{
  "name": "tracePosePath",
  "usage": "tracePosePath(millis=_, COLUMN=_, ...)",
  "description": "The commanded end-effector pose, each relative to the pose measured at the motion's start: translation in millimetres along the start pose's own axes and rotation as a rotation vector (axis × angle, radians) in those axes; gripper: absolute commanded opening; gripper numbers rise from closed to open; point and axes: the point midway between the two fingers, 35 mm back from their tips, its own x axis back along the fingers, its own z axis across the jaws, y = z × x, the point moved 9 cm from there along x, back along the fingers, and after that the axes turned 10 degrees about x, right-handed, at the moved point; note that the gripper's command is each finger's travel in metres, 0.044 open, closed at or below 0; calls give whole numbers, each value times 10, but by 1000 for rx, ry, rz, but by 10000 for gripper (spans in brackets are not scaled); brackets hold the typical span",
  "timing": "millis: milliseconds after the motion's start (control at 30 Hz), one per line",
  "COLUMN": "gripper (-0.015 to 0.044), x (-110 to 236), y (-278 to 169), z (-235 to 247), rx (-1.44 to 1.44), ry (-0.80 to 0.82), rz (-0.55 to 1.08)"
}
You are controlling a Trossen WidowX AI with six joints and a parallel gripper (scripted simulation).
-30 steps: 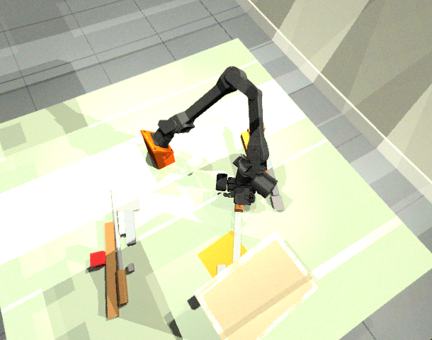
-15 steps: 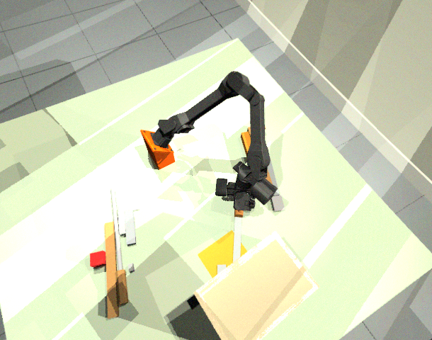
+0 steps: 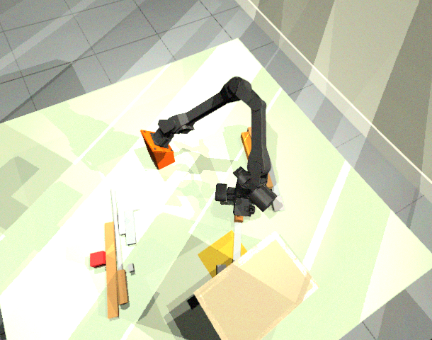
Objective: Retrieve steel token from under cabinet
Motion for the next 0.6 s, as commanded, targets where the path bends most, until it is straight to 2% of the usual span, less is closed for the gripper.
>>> tracePosePath(millis=0, gripper=0, x=1, y=71, z=-10, rx=1, ry=-1, rz=-2)
tracePosePath(millis=567, gripper=0, x=3, y=293, z=-51, rx=1, ry=-1, rz=-3)
